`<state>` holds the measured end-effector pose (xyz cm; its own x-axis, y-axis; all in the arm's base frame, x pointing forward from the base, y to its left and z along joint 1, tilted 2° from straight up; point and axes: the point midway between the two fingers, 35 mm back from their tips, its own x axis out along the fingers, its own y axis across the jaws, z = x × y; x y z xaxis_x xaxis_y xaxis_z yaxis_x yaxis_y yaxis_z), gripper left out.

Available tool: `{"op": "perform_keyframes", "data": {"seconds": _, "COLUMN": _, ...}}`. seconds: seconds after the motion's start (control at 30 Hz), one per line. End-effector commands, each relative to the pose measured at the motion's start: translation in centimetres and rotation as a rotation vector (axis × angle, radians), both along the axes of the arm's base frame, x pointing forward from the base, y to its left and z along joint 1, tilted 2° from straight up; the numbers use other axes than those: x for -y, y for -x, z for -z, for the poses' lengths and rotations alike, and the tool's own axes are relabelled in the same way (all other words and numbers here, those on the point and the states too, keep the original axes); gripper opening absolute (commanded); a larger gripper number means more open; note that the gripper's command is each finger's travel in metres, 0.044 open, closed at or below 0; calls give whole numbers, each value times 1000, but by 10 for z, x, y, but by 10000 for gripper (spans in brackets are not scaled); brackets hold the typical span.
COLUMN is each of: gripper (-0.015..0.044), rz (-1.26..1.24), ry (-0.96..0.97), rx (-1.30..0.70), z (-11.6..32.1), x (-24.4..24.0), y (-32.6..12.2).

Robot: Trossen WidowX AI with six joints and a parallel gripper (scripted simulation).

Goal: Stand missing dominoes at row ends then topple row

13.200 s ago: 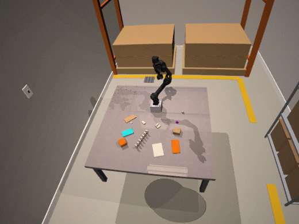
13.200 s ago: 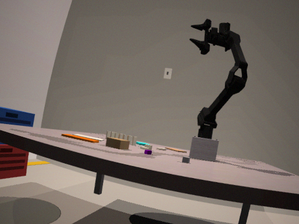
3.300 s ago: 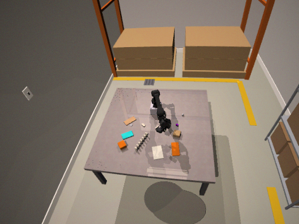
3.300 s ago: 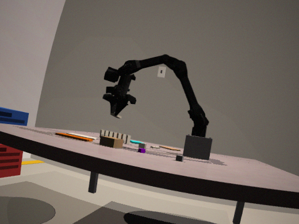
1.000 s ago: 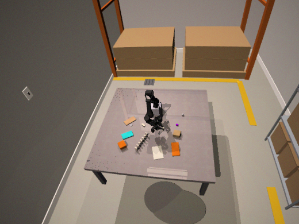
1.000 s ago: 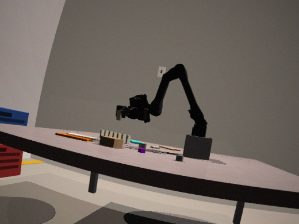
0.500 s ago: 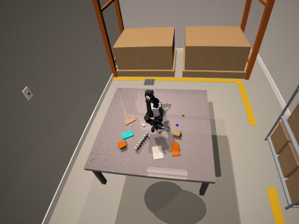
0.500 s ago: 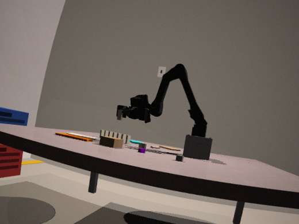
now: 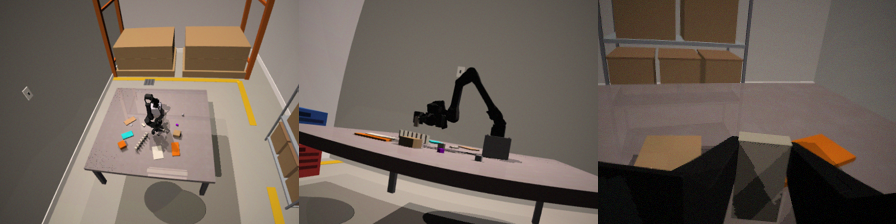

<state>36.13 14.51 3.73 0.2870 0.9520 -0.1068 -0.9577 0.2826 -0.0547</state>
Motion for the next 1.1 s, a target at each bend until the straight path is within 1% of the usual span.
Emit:
{"op": "perform_keyframes", "data": {"seconds": 0.0, "gripper": 107, "rz": 1, "ry": -1, "rx": -5, "z": 15, "x": -1, "y": -2}}
{"op": "perform_keyframes", "data": {"seconds": 0.63, "gripper": 107, "rz": 3, "ry": 1, "rx": -4, "z": 78, "x": -3, "y": 1}}
{"op": "perform_keyframes", "data": {"seconds": 1.07, "gripper": 107, "rz": 4, "ry": 1, "rx": -4, "z": 80, "x": -3, "y": 2}}
